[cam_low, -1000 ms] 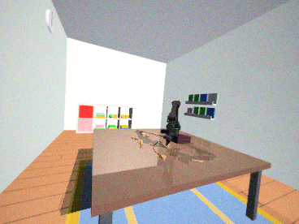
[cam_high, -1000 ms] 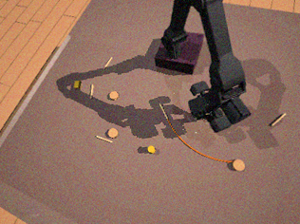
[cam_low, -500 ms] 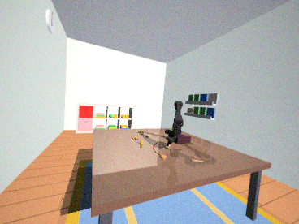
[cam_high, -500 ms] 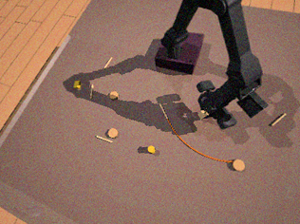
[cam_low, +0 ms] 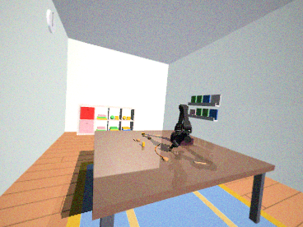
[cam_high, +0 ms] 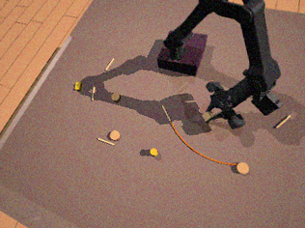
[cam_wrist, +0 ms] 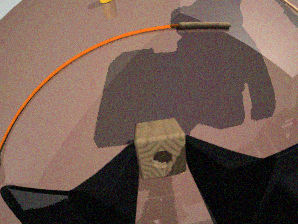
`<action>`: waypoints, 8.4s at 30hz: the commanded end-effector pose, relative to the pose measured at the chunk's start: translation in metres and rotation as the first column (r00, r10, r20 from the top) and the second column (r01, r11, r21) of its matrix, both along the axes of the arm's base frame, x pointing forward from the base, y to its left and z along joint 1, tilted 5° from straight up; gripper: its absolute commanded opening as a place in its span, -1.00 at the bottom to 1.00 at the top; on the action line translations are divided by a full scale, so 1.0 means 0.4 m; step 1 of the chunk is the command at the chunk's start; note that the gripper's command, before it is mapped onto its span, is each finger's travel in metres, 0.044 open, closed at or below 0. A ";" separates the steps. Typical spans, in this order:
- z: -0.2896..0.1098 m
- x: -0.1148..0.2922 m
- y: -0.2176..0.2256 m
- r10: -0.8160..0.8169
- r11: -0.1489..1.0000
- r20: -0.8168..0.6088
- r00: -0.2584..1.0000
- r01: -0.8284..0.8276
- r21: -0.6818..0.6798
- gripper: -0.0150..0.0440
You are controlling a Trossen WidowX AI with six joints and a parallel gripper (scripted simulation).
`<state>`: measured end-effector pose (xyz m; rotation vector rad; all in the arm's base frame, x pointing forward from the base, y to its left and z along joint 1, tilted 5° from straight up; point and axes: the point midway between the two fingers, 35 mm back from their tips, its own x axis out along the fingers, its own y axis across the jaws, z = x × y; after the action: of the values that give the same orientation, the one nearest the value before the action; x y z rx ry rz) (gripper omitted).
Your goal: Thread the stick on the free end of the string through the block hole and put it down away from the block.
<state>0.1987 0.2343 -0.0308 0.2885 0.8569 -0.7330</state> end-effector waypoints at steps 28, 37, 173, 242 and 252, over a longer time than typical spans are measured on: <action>0.062 -0.060 0.067 0.014 0.988 0.160 0.987 0.011 -0.157 0.31; 0.110 -0.087 0.091 0.014 0.987 0.162 0.987 0.012 -0.158 0.31; 0.103 0.010 -0.002 -0.163 -0.844 -0.416 -0.895 -0.092 0.528 -0.49; 0.122 0.155 -0.224 0.436 0.877 -0.465 0.770 -0.249 0.410 1.00; 0.126 0.175 -0.279 -0.119 0.859 -0.427 0.896 0.309 0.409 1.00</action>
<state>0.2550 0.1563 0.0120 -0.0023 1.5960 -0.1081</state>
